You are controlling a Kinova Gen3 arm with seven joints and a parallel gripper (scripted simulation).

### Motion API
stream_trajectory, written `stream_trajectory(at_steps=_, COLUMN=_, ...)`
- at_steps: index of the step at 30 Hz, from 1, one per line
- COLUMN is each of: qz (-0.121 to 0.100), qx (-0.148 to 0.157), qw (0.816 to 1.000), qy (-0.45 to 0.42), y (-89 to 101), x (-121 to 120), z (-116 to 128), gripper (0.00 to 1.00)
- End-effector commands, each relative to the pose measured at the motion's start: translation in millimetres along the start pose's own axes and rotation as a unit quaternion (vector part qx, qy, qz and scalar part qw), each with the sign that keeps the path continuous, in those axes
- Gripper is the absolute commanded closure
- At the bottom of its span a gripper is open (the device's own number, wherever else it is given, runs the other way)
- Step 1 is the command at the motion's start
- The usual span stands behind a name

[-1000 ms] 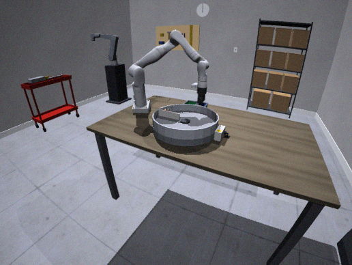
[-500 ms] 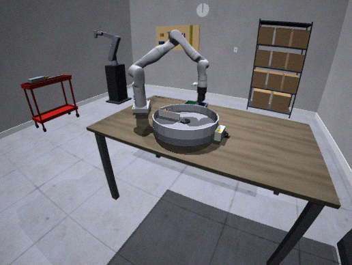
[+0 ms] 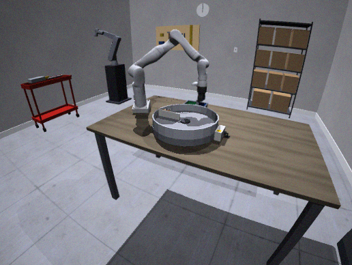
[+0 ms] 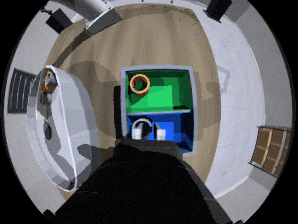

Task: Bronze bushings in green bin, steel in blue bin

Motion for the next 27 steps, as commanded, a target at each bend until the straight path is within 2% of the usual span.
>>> stream_trajectory(at_steps=1, qz=0.001, qx=-0.001, qw=1.0, qy=0.0, y=1.9, x=0.4, z=0.5, gripper=0.53)
stream_trajectory(at_steps=27, qz=0.001, qx=-0.001, qw=1.0, qy=0.0, y=9.8, x=0.4, z=0.5, gripper=0.53)
Point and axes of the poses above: the point where the finger pads meet when closed, its own y axis back along the fingers, its own x axis across the jaws, z = x × y, the point moved 2 cm from there along y, back along the fingers, and after that the axes turned 5 degrees about y, right-handed, at the moved point
